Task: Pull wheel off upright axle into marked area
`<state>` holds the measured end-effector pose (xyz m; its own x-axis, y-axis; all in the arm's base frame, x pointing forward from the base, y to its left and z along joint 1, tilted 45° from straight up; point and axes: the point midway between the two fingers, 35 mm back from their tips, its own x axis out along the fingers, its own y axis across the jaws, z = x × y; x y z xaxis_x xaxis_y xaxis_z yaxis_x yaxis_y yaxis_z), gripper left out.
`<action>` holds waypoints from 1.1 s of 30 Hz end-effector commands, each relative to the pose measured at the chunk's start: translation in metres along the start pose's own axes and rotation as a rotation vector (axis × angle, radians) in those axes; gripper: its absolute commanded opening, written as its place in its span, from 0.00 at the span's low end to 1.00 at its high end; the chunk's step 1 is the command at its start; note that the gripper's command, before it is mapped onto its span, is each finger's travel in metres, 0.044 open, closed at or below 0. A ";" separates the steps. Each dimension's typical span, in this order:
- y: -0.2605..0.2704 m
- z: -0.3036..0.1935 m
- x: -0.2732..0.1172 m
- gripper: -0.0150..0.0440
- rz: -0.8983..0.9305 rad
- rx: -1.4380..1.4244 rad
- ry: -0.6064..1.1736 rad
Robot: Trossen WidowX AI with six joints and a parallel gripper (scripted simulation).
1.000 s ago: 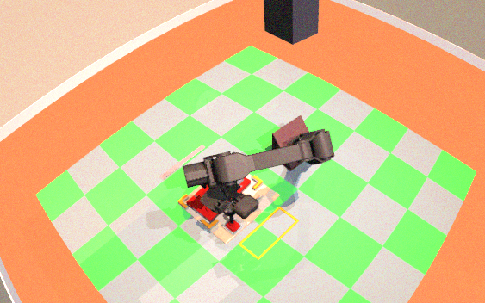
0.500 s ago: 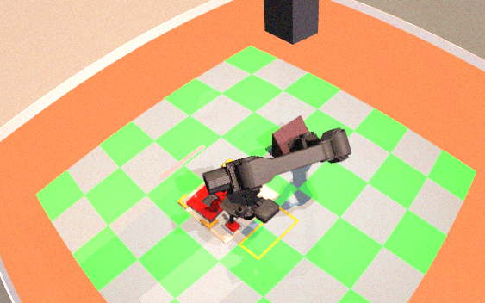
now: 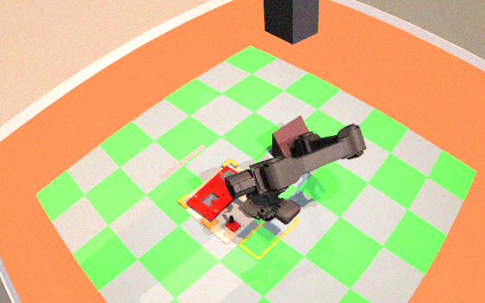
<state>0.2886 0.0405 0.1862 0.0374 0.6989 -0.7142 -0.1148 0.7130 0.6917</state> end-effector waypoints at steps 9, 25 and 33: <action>0.004 -0.004 0.021 0.25 0.007 0.008 0.002; 0.004 -0.003 0.089 0.25 0.007 0.007 0.001; 0.005 -0.005 0.105 0.25 0.011 0.007 0.000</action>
<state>0.2888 0.1141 0.1161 0.0326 0.7010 -0.7124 -0.1106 0.7109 0.6945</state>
